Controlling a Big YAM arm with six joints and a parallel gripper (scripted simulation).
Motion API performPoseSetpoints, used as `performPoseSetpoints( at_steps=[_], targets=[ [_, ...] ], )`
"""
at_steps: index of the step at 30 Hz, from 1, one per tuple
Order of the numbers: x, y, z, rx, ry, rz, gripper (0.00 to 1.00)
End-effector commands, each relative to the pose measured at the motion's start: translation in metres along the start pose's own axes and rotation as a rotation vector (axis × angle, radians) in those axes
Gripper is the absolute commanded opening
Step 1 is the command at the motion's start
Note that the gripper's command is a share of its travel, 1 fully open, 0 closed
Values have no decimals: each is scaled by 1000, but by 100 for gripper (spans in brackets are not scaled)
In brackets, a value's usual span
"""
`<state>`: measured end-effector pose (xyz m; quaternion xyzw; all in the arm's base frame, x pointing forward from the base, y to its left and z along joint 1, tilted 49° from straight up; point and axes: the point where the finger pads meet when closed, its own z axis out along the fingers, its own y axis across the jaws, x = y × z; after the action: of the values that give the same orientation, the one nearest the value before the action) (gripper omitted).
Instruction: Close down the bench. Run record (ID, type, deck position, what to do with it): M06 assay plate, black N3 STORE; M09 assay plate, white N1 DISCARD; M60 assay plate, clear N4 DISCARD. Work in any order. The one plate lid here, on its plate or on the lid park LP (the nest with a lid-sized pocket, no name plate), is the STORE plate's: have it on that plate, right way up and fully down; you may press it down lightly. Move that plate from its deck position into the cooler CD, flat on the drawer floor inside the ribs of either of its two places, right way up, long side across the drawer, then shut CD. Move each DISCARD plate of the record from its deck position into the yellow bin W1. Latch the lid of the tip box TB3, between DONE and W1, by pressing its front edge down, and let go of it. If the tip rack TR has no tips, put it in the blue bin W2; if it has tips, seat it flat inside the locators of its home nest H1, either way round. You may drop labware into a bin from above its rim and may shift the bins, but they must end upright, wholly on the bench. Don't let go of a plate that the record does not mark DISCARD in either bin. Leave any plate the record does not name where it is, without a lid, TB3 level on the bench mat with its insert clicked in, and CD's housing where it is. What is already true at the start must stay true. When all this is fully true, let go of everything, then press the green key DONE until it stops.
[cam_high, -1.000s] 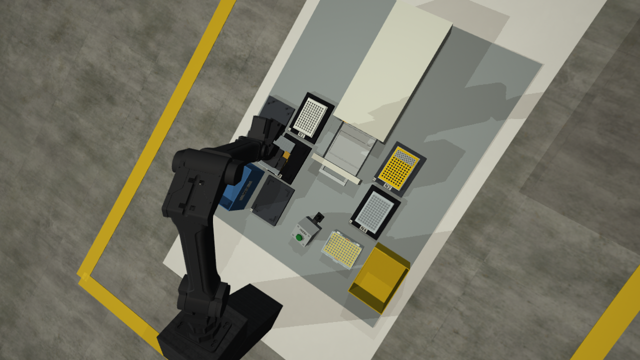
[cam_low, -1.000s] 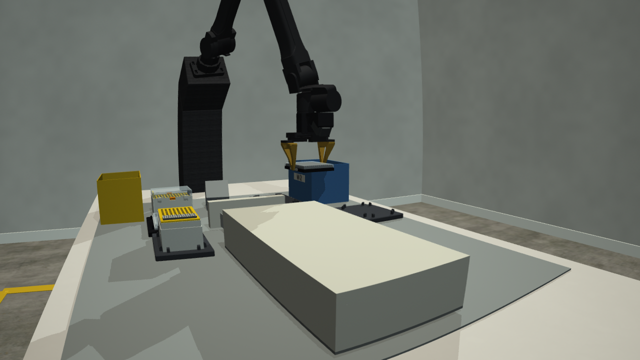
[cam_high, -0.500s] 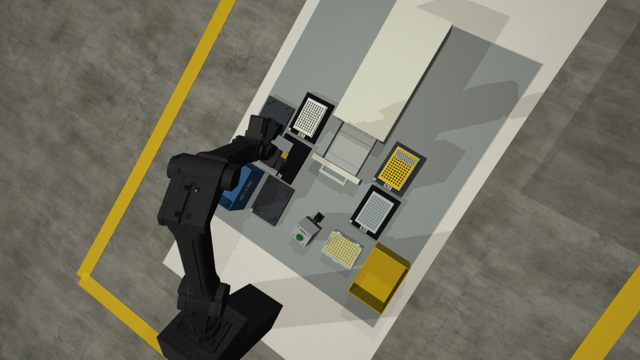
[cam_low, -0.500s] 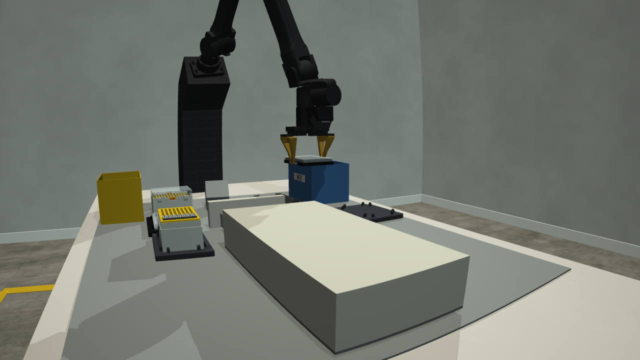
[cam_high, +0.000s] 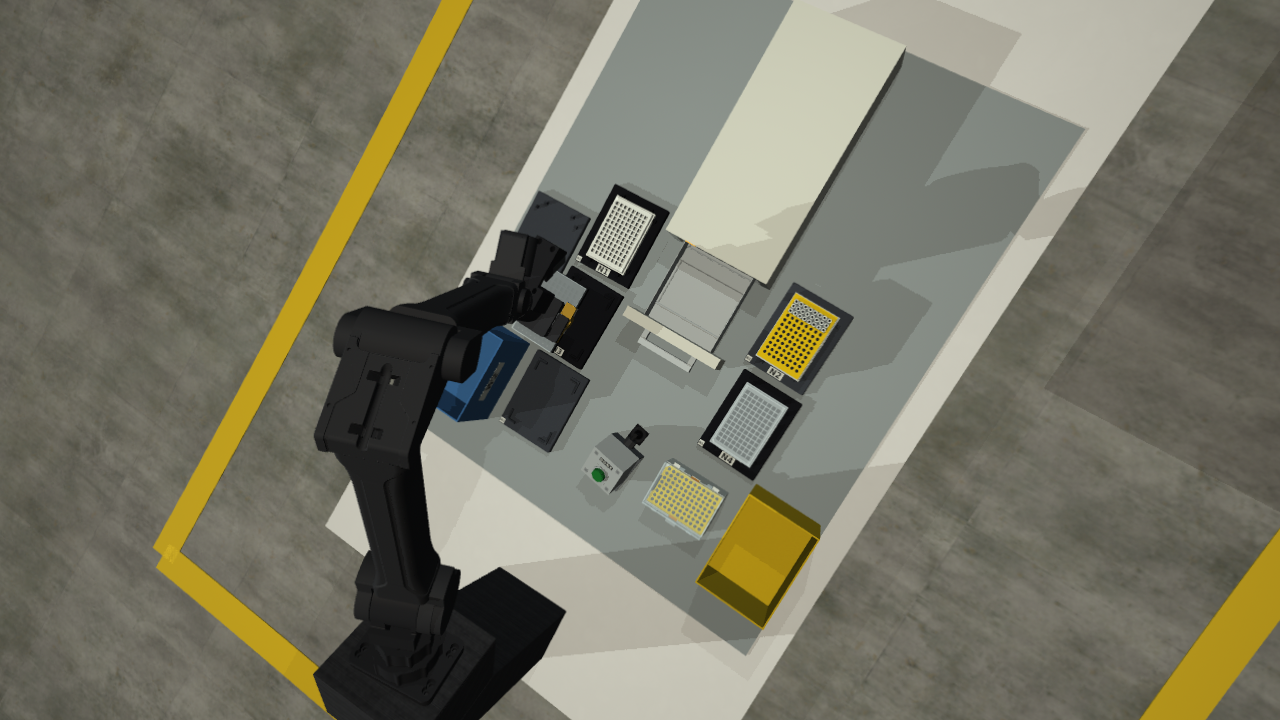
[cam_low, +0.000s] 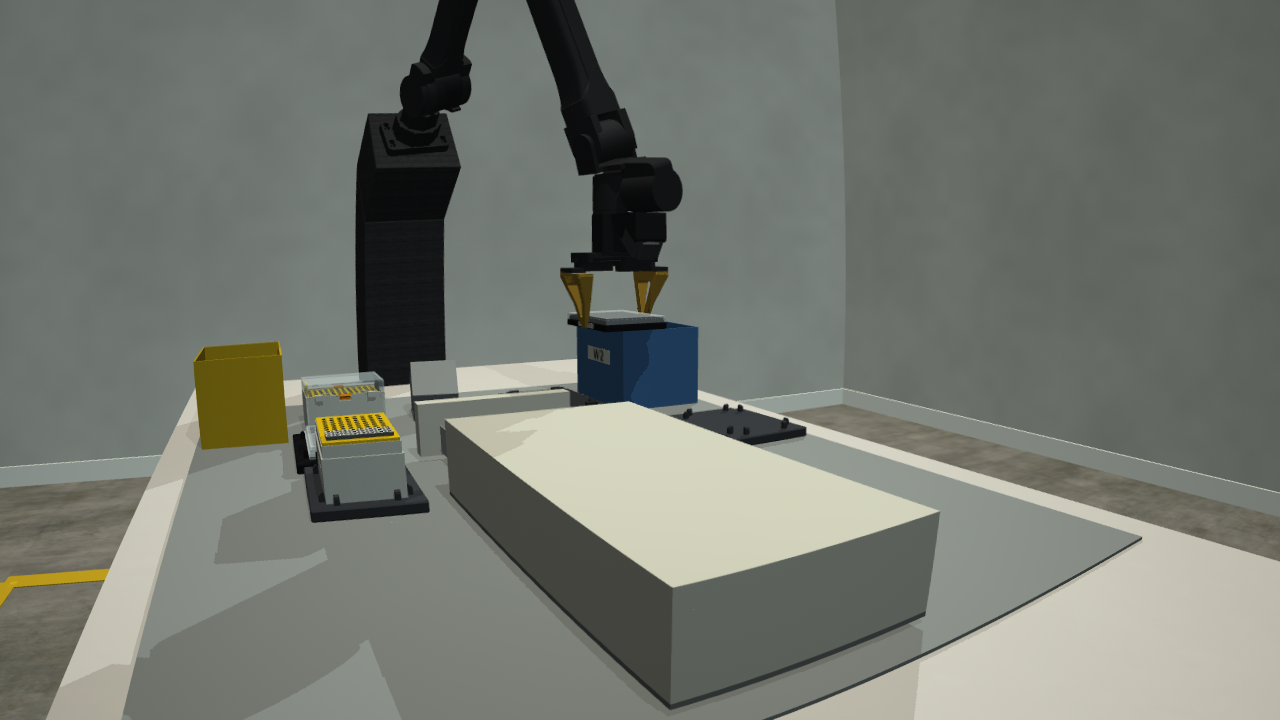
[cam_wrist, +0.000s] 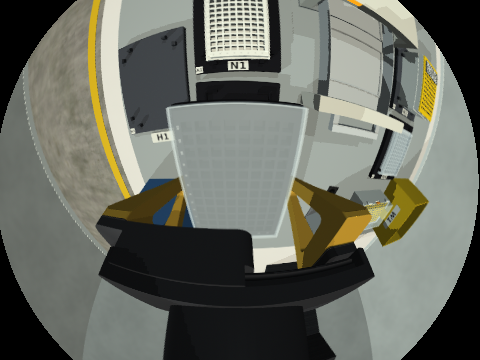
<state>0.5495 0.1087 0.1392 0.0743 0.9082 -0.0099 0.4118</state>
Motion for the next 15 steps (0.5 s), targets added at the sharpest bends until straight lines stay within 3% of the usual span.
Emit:
performPoseSetpoints(
  at_steps=[1, 5, 10, 11, 15],
  targets=[
    [-25, -7, -13, -3, -35, -53, 0],
    [-25, -15, -6, 3, -19, -192, 0],
    [-37, -21, -13, 1, -37, -287, 0],
    [-23, -25, -2, 6, -2, -330, 0],
    [-44, -32, -11, 5, -33, -456, 0]
  ],
)
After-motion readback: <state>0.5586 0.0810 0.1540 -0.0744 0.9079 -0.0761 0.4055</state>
